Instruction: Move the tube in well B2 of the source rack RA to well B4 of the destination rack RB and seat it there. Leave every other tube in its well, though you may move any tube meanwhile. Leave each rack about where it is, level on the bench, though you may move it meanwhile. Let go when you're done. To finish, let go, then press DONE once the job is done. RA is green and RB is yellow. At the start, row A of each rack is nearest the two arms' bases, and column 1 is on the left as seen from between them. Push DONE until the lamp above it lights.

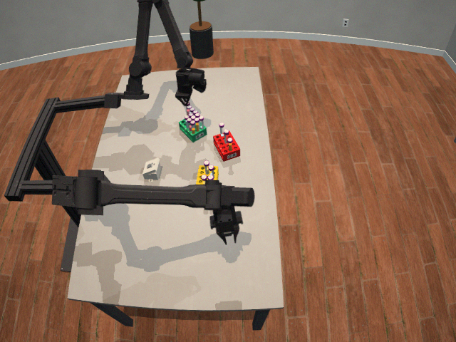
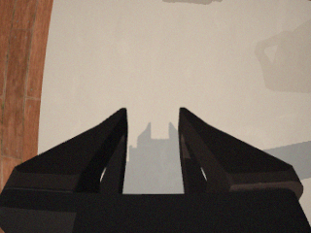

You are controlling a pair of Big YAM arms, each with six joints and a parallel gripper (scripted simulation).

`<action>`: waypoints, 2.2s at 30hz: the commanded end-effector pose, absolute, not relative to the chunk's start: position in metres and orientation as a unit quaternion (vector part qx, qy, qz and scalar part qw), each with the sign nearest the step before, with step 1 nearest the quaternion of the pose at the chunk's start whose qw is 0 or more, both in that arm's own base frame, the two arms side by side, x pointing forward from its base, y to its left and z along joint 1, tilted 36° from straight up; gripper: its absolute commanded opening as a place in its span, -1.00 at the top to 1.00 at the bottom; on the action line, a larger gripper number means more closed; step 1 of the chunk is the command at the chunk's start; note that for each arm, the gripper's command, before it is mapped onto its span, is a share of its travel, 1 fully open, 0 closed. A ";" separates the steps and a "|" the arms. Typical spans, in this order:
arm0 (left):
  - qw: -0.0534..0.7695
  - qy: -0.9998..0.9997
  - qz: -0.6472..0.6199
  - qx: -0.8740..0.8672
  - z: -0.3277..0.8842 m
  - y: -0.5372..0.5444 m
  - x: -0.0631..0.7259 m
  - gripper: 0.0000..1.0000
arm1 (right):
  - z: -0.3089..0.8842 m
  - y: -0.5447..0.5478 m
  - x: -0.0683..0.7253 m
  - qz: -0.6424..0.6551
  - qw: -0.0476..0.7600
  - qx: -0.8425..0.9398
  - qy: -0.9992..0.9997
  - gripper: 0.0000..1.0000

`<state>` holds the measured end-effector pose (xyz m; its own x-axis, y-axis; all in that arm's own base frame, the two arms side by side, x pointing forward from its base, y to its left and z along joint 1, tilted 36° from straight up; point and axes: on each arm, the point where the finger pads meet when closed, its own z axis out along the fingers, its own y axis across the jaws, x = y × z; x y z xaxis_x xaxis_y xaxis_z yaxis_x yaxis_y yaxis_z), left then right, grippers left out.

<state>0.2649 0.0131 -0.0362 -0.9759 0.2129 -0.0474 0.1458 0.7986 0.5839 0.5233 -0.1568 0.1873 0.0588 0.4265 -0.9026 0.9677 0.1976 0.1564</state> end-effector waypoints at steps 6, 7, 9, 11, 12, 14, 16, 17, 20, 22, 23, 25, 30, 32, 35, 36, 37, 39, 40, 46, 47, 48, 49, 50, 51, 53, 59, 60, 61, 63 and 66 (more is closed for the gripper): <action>0.074 0.948 0.298 0.088 -0.020 -0.002 0.276 1.00 | 0.199 -0.155 0.530 -0.284 0.472 0.565 0.615 0.40; 0.073 0.948 0.298 0.088 -0.019 -0.002 0.275 1.00 | 0.199 -0.155 0.530 -0.284 0.472 0.565 0.615 0.40; 0.073 0.948 0.298 0.088 -0.019 -0.002 0.275 1.00 | 0.199 -0.155 0.530 -0.284 0.472 0.565 0.615 0.40; 0.077 0.948 0.297 0.087 -0.016 -0.005 0.279 1.00 | 0.199 -0.155 0.530 -0.284 0.472 0.565 0.615 0.40; 0.077 0.948 0.296 0.087 -0.015 -0.005 0.278 1.00 | 0.199 -0.155 0.530 -0.284 0.472 0.565 0.615 0.40; 0.068 0.948 0.299 0.090 -0.019 -0.003 0.267 1.00 | 0.199 -0.155 0.530 -0.284 0.472 0.565 0.615 0.40; 0.055 0.947 0.303 0.094 -0.027 0.000 0.255 1.00 | 0.199 -0.155 0.530 -0.284 0.472 0.565 0.615 0.40; 0.050 0.947 0.304 0.095 -0.030 0.000 0.253 1.00 | 0.199 -0.155 0.530 -0.284 0.472 0.565 0.615 0.40; 0.048 0.946 0.305 0.096 -0.033 -0.002 0.248 1.00 | 0.199 -0.155 0.530 -0.284 0.472 0.565 0.615 0.40; 0.050 0.946 0.304 0.096 -0.035 -0.003 0.246 1.00 | 0.199 -0.155 0.530 -0.284 0.472 0.565 0.615 0.40; 0.053 0.947 0.304 0.095 -0.036 -0.004 0.246 1.00 | 0.199 -0.155 0.530 -0.284 0.472 0.565 0.615 0.40; 0.056 0.947 0.303 0.094 -0.037 -0.005 0.246 1.00 | 0.199 -0.155 0.530 -0.284 0.472 0.565 0.615 0.40; 0.059 0.947 0.301 0.092 -0.041 -0.008 0.243 1.00 | 0.199 -0.155 0.530 -0.284 0.472 0.565 0.615 0.40; 0.059 0.947 0.301 0.092 -0.042 -0.009 0.240 1.00 | 0.199 -0.155 0.530 -0.284 0.472 0.565 0.615 0.40; 0.059 0.947 0.302 0.092 -0.045 -0.011 0.236 1.00 | 0.199 -0.155 0.530 -0.284 0.472 0.565 0.615 0.40; 0.059 0.947 0.302 0.092 -0.046 -0.012 0.235 1.00 | 0.199 -0.155 0.530 -0.284 0.472 0.565 0.615 0.40; 0.059 0.947 0.302 0.092 -0.046 -0.012 0.234 1.00 | 0.199 -0.155 0.530 -0.284 0.472 0.565 0.615 0.40; 0.059 0.947 0.302 0.092 -0.048 -0.014 0.231 1.00 | 0.199 -0.155 0.530 -0.284 0.472 0.565 0.615 0.40; 0.059 0.947 0.302 0.092 -0.049 -0.014 0.230 1.00 | 0.199 -0.155 0.530 -0.284 0.472 0.565 0.615 0.40; 0.059 0.947 0.301 0.092 -0.052 -0.017 0.225 1.00 | 0.199 -0.155 0.530 -0.284 0.472 0.565 0.615 0.40; 0.059 0.947 0.301 0.092 -0.052 -0.018 0.223 1.00 | 0.199 -0.155 0.530 -0.284 0.472 0.565 0.615 0.40; 0.059 0.947 0.301 0.092 -0.053 -0.018 0.222 1.00 | 0.199 -0.155 0.530 -0.284 0.472 0.565 0.615 0.40; 0.059 0.947 0.301 0.092 -0.054 -0.019 0.221 1.00 | 0.199 -0.155 0.530 -0.284 0.472 0.565 0.615 0.40; 0.059 0.947 0.301 0.092 -0.054 -0.020 0.219 1.00 | 0.199 -0.155 0.530 -0.284 0.472 0.565 0.615 0.40; 0.059 0.947 0.301 0.092 -0.055 -0.020 0.218 1.00 | 0.199 -0.155 0.530 -0.284 0.472 0.565 0.615 0.40; 0.059 0.947 0.301 0.092 -0.057 -0.022 0.215 1.00 | 0.199 -0.155 0.530 -0.284 0.472 0.565 0.615 0.40; 0.059 0.947 0.301 0.092 -0.060 -0.025 0.208 1.00 | 0.199 -0.155 0.530 -0.284 0.472 0.565 0.615 0.40; 0.059 0.947 0.301 0.092 -0.060 -0.025 0.208 1.00 | 0.199 -0.155 0.530 -0.284 0.472 0.565 0.615 0.40; 0.075 0.949 0.294 0.087 -0.057 -0.038 0.228 1.00 | 0.199 -0.155 0.530 -0.284 0.472 0.565 0.615 0.40; 0.074 0.949 0.294 0.087 -0.059 -0.043 0.233 1.00 | 0.199 -0.155 0.530 -0.284 0.472 0.565 0.615 0.40; 0.074 0.949 0.294 0.088 -0.061 -0.049 0.240 1.00 | 0.199 -0.155 0.530 -0.284 0.472 0.565 0.615 0.40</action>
<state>0.2190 -0.0301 -0.0581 -0.9753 0.2156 -0.0478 0.1481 0.7992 0.5825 0.5233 -0.1568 0.1873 0.0588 0.4265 -0.9026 0.9677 0.1976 0.1564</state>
